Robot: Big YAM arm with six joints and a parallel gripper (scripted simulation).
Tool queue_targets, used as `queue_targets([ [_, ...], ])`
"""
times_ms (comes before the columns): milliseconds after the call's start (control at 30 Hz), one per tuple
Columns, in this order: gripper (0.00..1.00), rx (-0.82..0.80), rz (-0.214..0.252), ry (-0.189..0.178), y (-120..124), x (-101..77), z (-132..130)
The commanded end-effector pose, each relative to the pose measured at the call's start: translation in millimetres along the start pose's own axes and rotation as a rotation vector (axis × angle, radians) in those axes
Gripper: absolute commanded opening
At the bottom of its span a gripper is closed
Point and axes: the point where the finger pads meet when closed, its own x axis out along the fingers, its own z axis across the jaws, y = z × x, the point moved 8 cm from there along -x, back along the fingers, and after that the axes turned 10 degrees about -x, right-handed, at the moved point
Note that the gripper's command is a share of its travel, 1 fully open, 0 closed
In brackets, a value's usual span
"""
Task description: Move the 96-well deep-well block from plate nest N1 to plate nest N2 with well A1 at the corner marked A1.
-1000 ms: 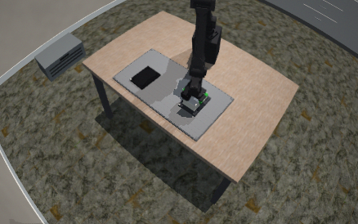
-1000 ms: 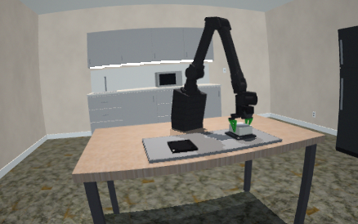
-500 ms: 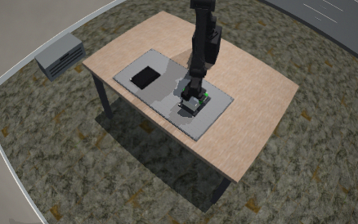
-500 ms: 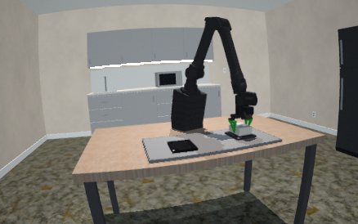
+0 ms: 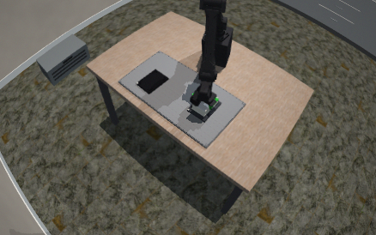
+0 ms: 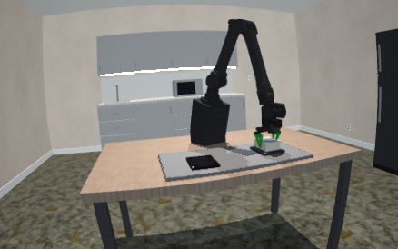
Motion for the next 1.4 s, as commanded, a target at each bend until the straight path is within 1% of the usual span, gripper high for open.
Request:
queue_targets([
  [0,0.00,0.001,-0.007,-0.003,-6.7,5.1,-2.7],
  [233,0.00,0.001,-0.014,-0.005,-10.3,5.8,-1.7],
  [333,0.00,0.001,-0.009,-0.003,-8.3,6.6,-2.2],
  [1367,0.00,0.001,-0.009,-0.004,-8.7,8.7,-1.8],
])
